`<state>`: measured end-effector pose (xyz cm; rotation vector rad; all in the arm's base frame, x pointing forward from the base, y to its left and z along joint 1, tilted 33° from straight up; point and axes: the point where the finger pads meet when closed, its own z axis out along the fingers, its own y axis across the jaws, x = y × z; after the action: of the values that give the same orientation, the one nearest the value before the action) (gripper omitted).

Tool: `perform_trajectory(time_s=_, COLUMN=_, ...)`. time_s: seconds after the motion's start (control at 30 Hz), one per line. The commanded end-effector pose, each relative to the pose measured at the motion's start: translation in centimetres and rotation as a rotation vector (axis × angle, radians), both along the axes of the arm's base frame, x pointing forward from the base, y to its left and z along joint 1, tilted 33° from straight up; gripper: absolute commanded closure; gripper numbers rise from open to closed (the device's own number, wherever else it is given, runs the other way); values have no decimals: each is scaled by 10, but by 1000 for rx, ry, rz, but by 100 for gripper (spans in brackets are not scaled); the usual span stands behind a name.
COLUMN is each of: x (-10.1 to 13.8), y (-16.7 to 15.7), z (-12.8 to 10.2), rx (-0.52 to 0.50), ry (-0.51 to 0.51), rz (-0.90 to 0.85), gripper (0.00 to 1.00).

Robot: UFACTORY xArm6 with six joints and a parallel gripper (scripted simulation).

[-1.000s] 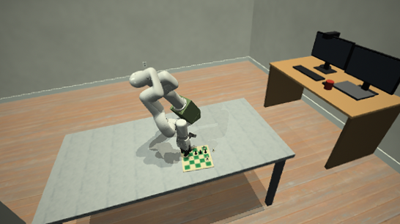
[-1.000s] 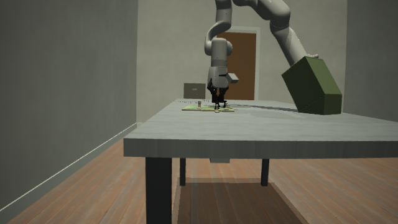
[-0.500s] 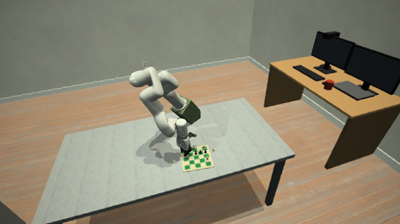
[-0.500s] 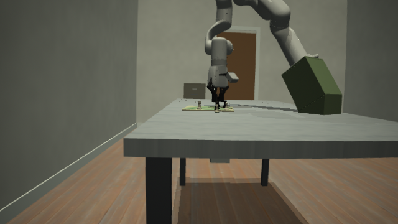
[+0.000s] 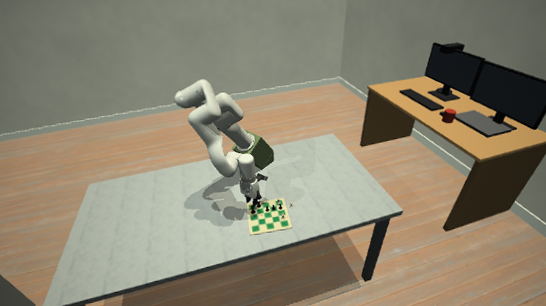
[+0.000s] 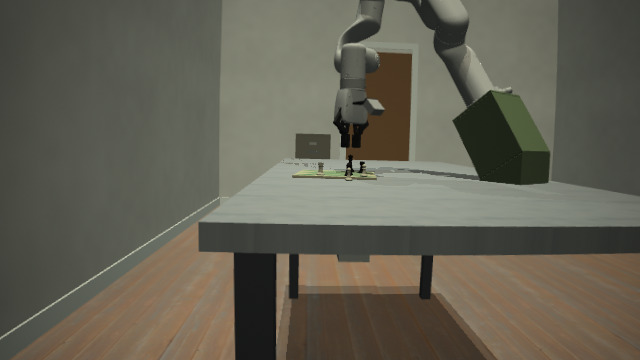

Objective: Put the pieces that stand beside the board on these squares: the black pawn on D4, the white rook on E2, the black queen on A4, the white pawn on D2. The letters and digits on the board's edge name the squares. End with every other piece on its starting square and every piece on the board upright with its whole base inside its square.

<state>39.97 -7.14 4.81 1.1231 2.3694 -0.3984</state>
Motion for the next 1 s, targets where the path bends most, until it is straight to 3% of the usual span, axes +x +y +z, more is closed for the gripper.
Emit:
perform_trajectory(time_s=0.0, x=-8, y=12, z=24, rx=0, ry=5, rz=-2, gripper=58)
perform_trajectory(time_s=0.33, x=-11, y=17, z=33, rx=0, ry=5, rz=-2, gripper=58)
perform_trajectory(time_s=0.37, x=-11, y=17, z=33, rx=0, ry=5, rz=-2, gripper=0)
perform_trajectory(time_s=0.97, x=-11, y=17, z=33, rx=0, ry=5, rz=-2, gripper=0)
